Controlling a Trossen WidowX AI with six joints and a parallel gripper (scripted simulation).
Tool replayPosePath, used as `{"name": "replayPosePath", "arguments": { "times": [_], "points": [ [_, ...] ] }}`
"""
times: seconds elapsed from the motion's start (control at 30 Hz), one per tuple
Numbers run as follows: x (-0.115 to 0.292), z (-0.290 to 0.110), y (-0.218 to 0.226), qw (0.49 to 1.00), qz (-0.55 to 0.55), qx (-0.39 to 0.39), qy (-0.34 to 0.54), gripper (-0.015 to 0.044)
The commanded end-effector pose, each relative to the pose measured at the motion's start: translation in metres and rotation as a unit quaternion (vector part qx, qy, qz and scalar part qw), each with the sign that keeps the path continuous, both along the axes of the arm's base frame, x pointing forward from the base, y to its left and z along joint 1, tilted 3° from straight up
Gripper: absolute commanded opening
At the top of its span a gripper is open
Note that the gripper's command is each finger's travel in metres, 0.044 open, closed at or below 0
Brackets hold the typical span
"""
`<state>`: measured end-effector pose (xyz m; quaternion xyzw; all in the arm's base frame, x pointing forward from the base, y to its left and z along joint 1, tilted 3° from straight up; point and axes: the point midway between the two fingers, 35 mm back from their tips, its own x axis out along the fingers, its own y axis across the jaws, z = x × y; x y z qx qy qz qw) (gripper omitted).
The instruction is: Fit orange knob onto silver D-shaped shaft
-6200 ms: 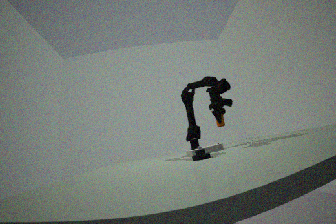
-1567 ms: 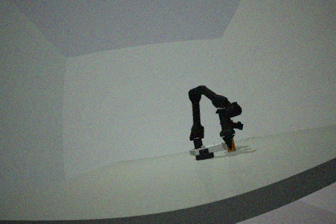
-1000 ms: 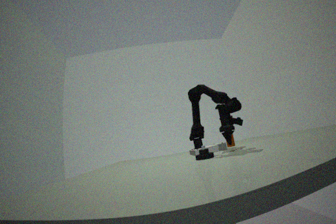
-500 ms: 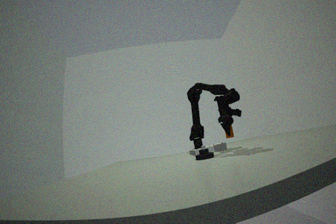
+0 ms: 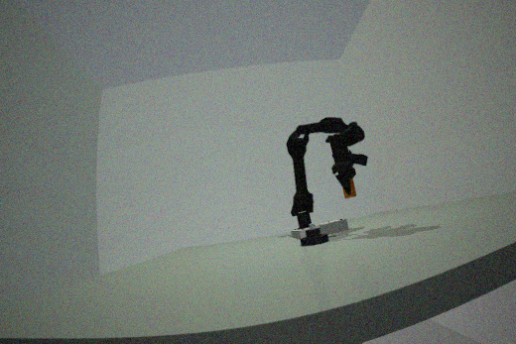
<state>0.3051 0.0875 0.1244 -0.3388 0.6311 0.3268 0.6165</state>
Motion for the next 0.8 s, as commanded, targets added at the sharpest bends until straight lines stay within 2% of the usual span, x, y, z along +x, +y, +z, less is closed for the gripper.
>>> {"name": "replayPosePath", "arguments": {
  "times": [0.0,0.23,0.77],
  "points": [
    [0.000,0.018,0.001,1.000,-0.001,0.003,-0.005,0.0000],
    [0.001,0.022,-0.001,1.000,-0.001,0.002,-0.005,0.0000],
    [0.019,0.009,-0.045,1.000,-0.001,0.001,-0.006,0.0000]
  ]
}}
